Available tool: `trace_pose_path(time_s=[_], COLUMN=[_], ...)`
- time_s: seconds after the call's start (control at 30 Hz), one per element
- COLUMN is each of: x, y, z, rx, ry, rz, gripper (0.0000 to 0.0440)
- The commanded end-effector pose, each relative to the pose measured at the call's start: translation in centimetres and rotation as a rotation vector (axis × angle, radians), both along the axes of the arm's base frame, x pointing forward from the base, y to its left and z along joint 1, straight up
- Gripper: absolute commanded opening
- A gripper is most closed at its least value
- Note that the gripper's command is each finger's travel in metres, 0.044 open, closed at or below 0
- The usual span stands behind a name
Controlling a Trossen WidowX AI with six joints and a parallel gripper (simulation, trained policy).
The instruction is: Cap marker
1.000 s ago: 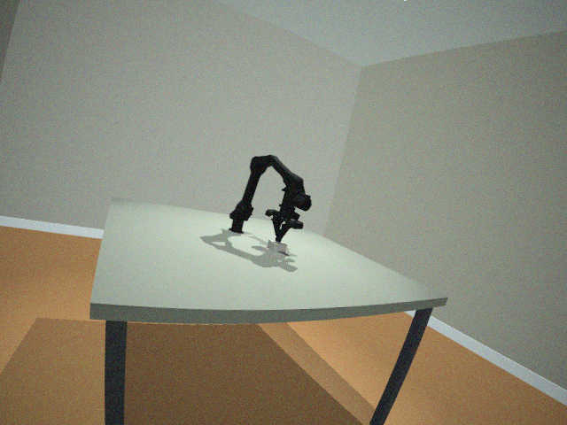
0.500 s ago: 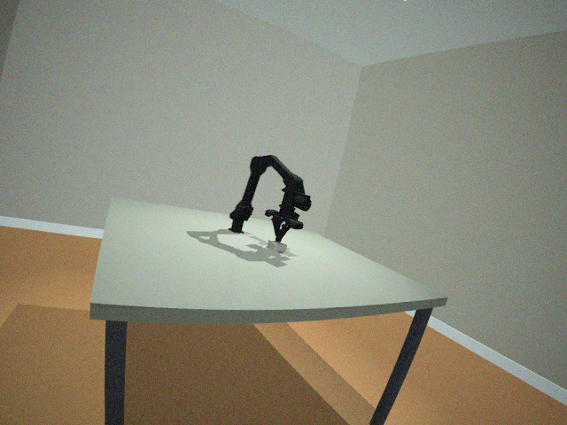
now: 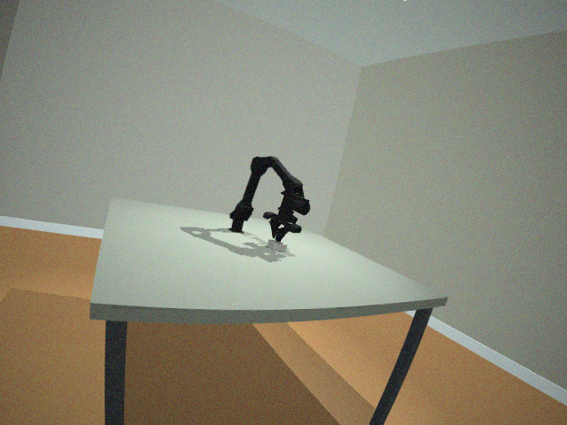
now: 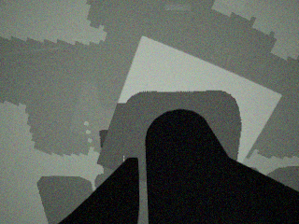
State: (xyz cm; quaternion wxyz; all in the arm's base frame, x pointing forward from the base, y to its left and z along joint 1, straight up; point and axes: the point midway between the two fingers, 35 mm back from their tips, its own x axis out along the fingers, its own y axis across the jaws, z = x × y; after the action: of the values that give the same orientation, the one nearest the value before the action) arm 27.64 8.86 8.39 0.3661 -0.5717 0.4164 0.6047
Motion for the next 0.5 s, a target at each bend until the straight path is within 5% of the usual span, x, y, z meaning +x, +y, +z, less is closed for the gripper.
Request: trace_pose_path(time_s=[0.0,0.17,0.47], x=[-1.3,-2.1,-2.3], y=[-0.3,-0.2,0.2], z=[-0.6,-0.4,0.3], rx=[-0.006,0.008,0.043], ry=[0.051,0.07,0.029], rz=[0.013,0.024,0.043], gripper=[0.0174,0.0241,0.044])
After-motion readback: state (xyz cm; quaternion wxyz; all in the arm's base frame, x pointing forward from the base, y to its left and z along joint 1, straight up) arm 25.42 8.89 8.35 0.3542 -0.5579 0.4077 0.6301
